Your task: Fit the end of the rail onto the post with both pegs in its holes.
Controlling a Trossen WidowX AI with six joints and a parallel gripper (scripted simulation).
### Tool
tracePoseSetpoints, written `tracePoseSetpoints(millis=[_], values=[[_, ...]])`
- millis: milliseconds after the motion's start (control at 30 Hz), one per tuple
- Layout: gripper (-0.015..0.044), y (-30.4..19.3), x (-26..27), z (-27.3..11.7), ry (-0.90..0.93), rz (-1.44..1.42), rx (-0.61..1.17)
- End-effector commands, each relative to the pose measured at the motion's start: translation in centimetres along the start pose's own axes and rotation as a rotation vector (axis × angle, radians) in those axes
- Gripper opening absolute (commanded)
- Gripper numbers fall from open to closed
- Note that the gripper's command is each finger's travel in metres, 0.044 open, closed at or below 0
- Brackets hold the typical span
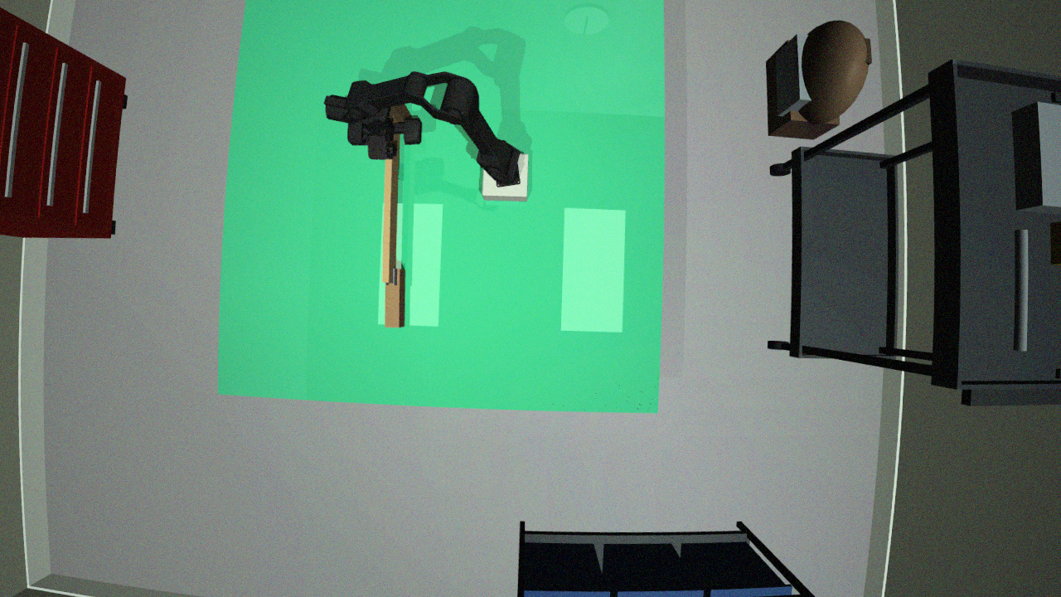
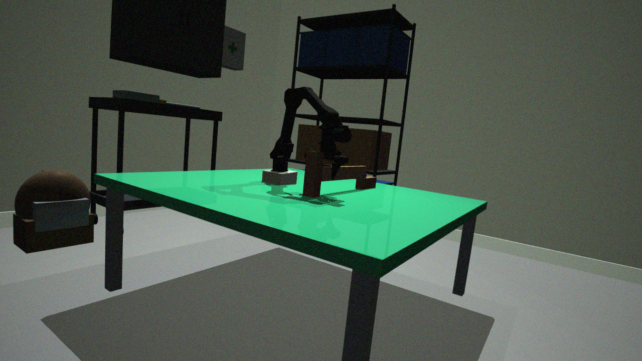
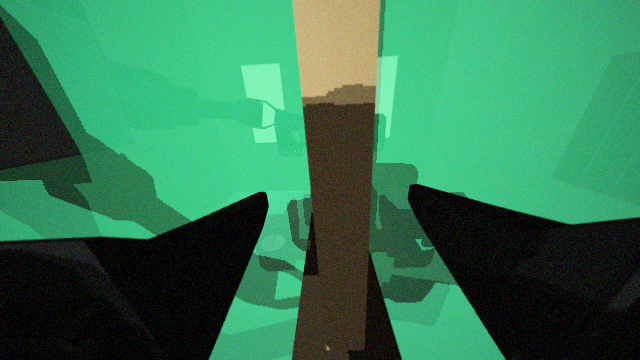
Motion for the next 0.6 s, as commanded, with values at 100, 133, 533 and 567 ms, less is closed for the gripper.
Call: tracePoseSetpoints(millis=[100, 133, 533, 567], values=[[0.0440, 1.5, 0.1, -1.5, -0.002, 0.000, 0.001], [0.0440, 2.4, 0.2, -2.3, -0.004, 0.000, 0.001], [0.0440, 3.1, 0.3, -3.0, -0.005, -0.001, 0.001], [0.0440, 3.1, 0.3, -3.0, -0.005, -0.001, 0.001]])
Point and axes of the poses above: the point midway between the two fingers, 35 mm back from their tips, its own z axis out along the fingers, its own x axis across the jaws, y = z × x, the point moved 10 cm from there along -z, back along the fingers, and after that the axes turned 5 degrees about z, right-handed, at the moved point
